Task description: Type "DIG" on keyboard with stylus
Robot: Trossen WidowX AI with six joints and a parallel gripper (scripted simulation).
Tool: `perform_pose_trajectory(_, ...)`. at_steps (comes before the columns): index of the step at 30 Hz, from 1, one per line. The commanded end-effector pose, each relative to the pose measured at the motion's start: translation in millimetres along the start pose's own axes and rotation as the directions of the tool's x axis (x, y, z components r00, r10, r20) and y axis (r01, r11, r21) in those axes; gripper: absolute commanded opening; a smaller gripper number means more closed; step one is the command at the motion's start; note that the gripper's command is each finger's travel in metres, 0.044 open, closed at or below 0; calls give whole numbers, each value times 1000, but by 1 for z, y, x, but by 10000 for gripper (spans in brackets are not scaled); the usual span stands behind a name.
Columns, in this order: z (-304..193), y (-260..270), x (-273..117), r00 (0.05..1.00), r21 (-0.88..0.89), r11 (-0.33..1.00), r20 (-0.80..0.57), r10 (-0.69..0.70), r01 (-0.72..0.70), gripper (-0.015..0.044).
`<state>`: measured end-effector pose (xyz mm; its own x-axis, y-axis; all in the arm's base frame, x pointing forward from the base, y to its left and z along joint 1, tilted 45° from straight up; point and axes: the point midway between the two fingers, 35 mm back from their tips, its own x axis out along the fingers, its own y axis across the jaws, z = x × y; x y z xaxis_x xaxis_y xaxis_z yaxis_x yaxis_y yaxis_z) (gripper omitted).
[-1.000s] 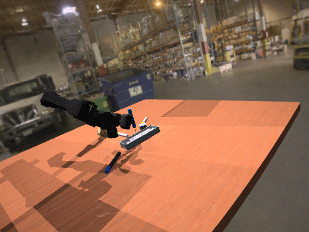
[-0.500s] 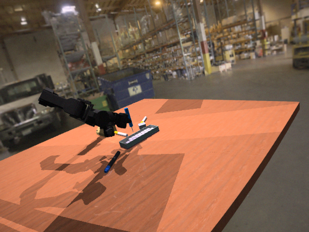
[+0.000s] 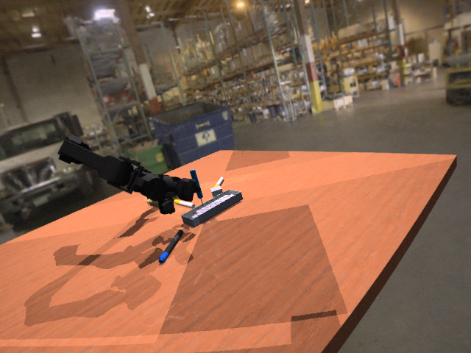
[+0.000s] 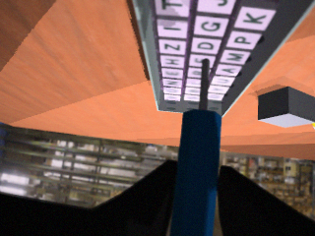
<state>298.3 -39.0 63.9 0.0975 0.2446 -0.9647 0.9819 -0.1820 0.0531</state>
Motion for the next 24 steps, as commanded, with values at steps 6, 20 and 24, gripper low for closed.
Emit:
perform_pose_trajectory(6,3,-3,5,1000,-4,1000,-4,-9,9,81)
perform_pose_trajectory(20,7,-3,8,1000,-4,1000,-4,-9,9,81)
perform_pose_trajectory(24,9,-3,9,1000,-4,1000,-4,-9,9,81)
